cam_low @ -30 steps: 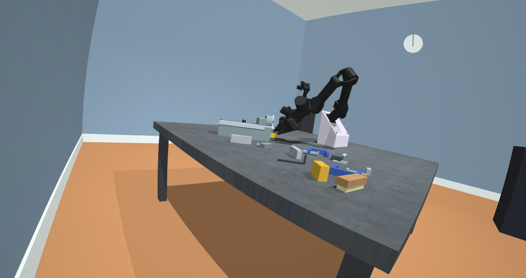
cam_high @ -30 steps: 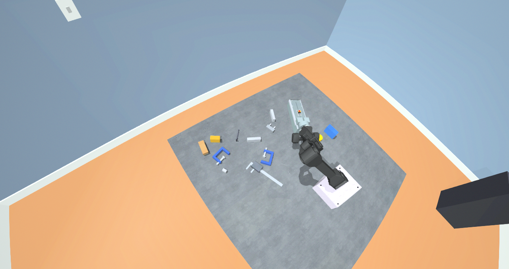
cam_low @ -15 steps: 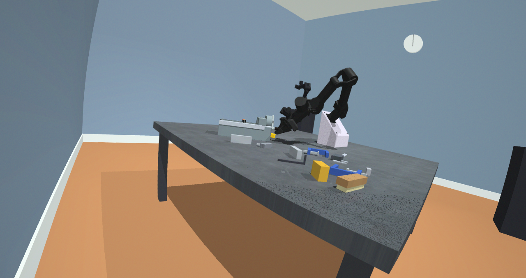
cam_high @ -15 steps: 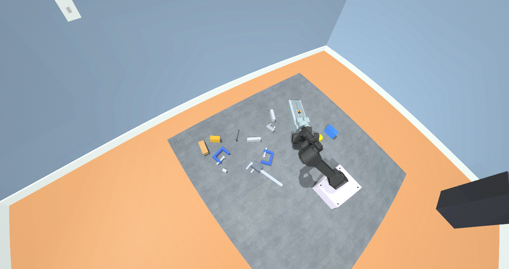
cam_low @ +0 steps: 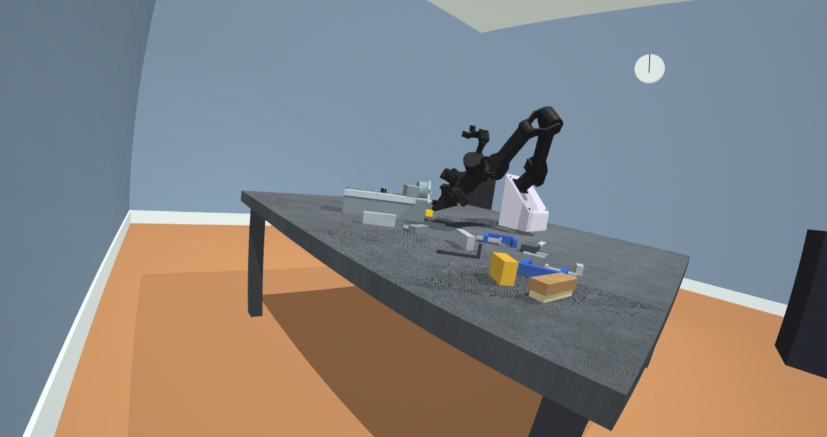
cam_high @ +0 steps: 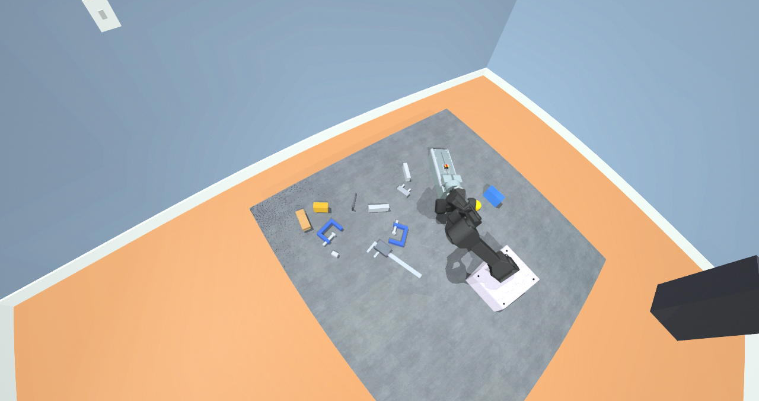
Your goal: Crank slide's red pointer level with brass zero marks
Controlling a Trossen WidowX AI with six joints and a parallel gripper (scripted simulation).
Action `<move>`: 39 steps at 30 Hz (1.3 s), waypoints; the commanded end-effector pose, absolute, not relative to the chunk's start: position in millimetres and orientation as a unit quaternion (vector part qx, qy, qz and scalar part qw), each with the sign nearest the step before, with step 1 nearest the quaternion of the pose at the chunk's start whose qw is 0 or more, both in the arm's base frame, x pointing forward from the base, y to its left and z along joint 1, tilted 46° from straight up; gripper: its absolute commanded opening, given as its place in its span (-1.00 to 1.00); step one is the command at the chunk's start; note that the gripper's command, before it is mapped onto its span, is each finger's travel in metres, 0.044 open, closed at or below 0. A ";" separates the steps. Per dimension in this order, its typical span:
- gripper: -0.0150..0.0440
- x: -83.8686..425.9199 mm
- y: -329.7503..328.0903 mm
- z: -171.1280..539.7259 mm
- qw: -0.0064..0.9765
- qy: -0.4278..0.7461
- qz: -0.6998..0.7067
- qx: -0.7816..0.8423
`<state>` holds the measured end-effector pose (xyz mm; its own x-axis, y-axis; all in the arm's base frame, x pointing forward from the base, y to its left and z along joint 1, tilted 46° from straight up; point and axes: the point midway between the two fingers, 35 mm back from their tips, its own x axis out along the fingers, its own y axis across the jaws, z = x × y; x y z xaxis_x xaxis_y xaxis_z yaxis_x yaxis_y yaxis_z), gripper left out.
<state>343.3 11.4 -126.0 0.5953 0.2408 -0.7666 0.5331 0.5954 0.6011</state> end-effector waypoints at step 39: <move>-0.49 349.6 6.1 -104.8 0.777 0.439 -0.094 0.441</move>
